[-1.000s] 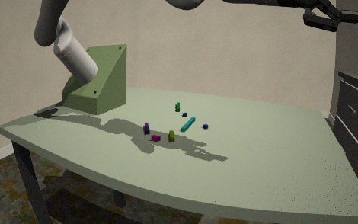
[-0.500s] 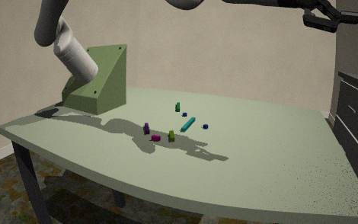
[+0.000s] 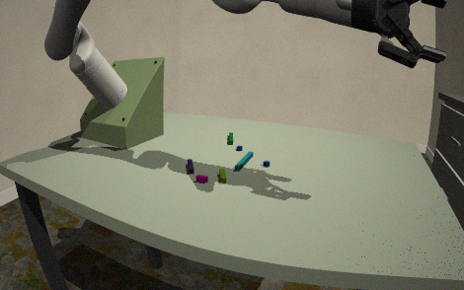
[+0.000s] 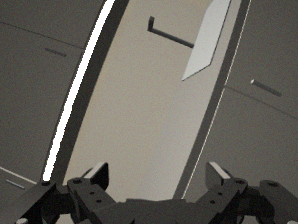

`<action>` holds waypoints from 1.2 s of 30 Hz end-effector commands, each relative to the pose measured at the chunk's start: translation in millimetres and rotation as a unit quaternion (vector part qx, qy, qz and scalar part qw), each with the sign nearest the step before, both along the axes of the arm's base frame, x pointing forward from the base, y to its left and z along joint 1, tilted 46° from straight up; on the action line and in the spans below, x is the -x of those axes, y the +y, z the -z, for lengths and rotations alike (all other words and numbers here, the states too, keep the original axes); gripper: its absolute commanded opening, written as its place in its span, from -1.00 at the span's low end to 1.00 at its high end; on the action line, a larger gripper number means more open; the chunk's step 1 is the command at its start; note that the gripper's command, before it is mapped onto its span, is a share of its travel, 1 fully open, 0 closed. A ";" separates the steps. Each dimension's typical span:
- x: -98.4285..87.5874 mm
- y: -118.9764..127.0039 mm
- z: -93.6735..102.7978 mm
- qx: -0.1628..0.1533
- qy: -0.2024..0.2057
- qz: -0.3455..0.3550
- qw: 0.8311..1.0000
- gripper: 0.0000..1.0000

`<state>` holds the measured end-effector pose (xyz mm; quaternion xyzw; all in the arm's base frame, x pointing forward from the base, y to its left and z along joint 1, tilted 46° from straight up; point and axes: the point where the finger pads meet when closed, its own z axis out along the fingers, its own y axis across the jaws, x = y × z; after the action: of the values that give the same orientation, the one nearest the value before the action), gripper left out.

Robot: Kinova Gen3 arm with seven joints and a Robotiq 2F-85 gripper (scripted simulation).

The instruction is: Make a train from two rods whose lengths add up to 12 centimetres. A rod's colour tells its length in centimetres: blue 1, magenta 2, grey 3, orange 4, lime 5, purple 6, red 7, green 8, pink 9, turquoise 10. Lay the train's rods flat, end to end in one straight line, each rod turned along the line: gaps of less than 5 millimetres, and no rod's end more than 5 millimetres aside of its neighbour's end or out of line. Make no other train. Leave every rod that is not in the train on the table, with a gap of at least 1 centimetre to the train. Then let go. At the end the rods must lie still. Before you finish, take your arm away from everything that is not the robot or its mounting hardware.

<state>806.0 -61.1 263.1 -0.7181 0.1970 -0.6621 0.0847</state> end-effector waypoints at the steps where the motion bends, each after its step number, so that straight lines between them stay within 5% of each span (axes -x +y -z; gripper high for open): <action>1: 12.3 14.3 40.1 0.021 0.053 -0.004 0.998 1.00; 10: 63.0 22.7 131.8 0.081 0.191 0.002 0.978 1.00; 12: 63.0 22.7 131.8 0.081 0.191 0.002 0.978 1.00; 18: 118.0 19.9 190.8 0.134 0.296 0.007 0.946 1.00; 27: 211.4 4.0 247.5 0.208 0.433 0.017 0.877 1.00; 29: 211.4 4.0 247.5 0.208 0.433 0.017 0.877 1.00; 36: 307.0 -19.1 269.4 0.269 0.546 0.032 0.793 1.00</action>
<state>529.1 -83.4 1.1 -0.9434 0.0744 -0.2270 -0.2300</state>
